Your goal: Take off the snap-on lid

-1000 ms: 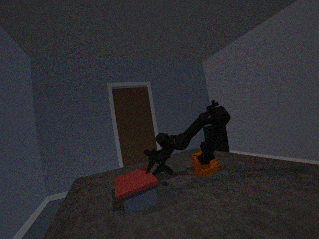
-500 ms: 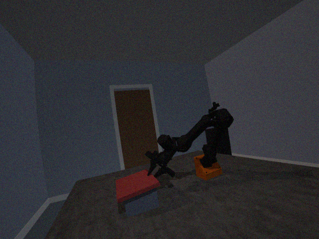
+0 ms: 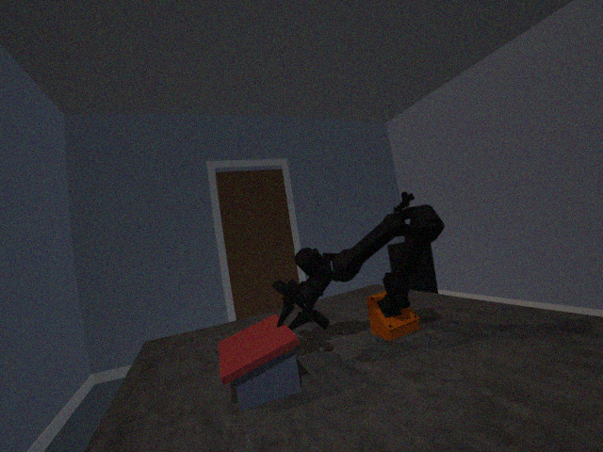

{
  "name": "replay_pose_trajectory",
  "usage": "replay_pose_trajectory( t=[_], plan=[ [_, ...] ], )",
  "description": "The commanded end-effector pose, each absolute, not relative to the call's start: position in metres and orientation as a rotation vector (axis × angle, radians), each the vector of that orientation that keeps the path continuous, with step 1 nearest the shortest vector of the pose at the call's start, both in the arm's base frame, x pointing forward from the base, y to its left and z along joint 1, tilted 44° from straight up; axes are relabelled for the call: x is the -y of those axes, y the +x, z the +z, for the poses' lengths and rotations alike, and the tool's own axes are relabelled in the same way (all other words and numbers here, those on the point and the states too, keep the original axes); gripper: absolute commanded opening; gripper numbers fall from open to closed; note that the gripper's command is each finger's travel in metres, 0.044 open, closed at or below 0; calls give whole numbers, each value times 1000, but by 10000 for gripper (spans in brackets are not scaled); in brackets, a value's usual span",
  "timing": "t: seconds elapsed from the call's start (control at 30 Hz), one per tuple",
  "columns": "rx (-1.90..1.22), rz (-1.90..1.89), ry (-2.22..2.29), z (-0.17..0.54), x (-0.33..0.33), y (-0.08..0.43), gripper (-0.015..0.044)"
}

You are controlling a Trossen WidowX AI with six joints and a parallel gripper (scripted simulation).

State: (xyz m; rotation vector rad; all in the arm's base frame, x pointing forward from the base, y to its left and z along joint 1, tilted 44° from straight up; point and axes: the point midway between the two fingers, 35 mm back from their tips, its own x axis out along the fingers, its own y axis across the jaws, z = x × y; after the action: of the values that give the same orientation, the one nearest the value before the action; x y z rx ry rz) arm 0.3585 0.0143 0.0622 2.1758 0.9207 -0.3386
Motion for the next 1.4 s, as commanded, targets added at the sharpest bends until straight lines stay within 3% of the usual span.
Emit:
replay_pose_trajectory(
  t=[0.0,1.37],
  plan=[
    [-915,-331,2174,68,-10,362,0],
    [-913,-330,2172,106,24,397,0]
  ],
)
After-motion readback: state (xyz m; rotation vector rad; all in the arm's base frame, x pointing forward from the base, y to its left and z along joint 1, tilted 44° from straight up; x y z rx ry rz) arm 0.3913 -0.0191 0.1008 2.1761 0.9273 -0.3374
